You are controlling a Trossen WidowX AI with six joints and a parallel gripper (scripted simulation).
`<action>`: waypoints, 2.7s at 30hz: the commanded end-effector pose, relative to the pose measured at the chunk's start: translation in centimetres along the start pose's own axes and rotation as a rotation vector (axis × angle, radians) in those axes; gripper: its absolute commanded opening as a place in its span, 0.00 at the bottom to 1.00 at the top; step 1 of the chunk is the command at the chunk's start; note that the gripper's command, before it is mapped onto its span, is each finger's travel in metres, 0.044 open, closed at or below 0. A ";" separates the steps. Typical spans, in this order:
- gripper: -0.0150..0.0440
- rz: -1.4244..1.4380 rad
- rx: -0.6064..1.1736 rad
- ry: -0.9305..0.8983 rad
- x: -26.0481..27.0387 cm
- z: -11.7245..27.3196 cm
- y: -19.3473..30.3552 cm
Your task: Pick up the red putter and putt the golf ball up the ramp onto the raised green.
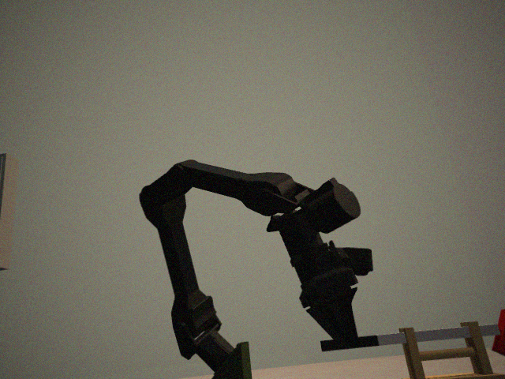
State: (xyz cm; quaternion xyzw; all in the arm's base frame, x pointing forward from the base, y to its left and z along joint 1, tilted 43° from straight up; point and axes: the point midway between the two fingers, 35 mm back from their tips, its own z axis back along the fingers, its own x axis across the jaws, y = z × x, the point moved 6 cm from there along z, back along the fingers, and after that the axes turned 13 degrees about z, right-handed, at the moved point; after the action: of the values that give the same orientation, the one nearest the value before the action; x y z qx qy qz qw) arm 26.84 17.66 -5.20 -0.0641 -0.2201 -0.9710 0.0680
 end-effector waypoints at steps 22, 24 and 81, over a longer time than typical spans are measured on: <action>1.00 0.007 0.008 -0.002 0.3 -2.8 0.7; 0.96 0.001 0.001 0.001 0.2 -2.5 0.6; 0.25 -0.286 0.005 0.046 -2.8 10.1 5.9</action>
State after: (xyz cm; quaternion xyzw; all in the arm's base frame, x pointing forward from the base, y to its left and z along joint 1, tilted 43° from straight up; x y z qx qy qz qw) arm 30.13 18.65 3.31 -0.0356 -0.2356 -0.9710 -0.0188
